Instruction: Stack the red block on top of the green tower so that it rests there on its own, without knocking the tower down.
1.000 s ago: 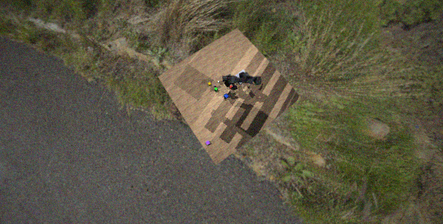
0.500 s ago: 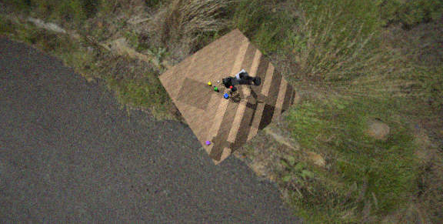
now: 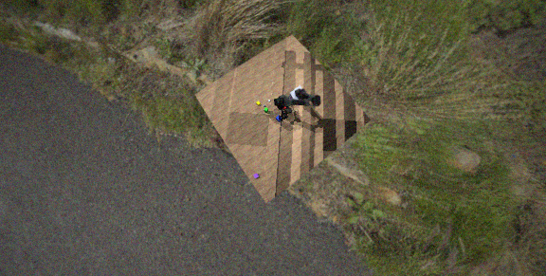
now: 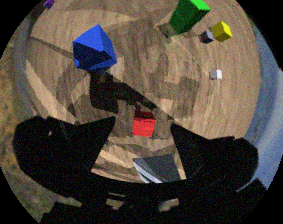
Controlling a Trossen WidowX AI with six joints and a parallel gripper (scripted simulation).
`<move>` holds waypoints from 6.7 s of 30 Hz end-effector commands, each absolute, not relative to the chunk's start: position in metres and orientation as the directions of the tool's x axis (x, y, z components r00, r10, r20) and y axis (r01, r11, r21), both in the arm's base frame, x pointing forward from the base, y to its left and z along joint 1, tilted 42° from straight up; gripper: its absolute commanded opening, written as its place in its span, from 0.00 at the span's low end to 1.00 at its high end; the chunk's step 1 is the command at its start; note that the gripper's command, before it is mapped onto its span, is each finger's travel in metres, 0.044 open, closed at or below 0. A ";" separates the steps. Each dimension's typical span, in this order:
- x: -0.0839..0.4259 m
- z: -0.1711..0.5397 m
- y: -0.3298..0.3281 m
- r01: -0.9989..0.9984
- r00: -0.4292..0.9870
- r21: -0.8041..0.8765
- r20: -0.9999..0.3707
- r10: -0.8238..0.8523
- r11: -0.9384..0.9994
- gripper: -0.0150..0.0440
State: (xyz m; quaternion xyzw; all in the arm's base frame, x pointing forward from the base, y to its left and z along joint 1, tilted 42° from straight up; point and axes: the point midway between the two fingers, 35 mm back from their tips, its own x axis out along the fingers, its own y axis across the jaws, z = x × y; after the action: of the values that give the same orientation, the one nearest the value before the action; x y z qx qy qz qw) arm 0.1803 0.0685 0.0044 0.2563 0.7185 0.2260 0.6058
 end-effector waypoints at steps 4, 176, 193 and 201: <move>0.177 -0.003 0.076 0.101 -0.138 0.638 -0.751 0.646 0.763 1.00; 0.358 -0.015 0.009 0.089 -0.130 0.634 -0.757 0.640 0.768 0.52; 0.358 -0.015 0.009 0.089 -0.130 0.634 -0.757 0.640 0.768 1.00; 0.358 -0.015 0.009 0.089 -0.130 0.634 -0.757 0.640 0.768 1.00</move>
State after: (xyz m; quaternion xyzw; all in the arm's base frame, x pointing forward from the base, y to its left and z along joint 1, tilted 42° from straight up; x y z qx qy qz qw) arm 0.3578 0.0086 -0.0149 0.2545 0.7167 0.2262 0.6086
